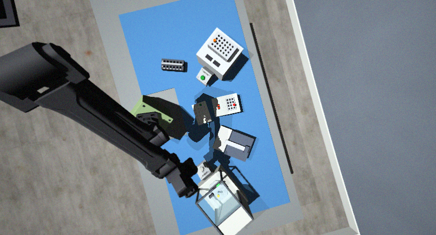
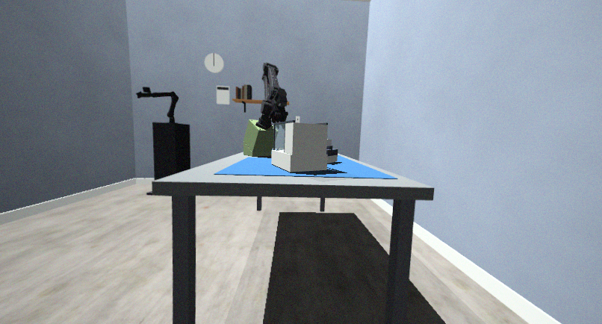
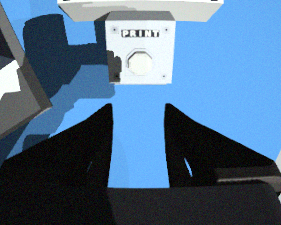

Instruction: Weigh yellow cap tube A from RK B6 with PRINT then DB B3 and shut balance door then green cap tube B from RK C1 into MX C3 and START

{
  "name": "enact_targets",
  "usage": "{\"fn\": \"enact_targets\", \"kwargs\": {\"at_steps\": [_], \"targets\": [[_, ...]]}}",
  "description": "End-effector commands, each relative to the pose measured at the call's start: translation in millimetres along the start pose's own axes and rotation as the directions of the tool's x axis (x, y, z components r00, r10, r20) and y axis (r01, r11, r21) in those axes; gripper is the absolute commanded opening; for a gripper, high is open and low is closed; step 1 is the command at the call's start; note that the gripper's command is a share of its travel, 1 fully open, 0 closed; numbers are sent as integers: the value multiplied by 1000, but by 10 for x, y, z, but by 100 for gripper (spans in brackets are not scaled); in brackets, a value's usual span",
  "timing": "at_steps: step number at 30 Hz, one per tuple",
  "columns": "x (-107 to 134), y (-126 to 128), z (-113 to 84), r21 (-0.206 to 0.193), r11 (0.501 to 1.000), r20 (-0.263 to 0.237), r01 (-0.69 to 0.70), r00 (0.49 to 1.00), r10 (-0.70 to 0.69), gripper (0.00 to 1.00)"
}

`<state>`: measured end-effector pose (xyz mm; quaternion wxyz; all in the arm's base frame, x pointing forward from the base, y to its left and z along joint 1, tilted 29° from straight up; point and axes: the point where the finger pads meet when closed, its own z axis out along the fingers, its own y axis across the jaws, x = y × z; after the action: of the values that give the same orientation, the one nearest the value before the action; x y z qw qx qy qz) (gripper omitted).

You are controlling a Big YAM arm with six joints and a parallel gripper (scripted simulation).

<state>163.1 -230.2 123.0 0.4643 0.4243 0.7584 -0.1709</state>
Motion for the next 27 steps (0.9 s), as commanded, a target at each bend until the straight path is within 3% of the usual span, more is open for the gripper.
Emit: {"fn": "enact_targets", "kwargs": {"at_steps": [1,27], "targets": [[-319,-8,-154,8,1000,42,18,999,-18,30],[-523,5,-515,10,1000,46,21,999,-22,30]]}}
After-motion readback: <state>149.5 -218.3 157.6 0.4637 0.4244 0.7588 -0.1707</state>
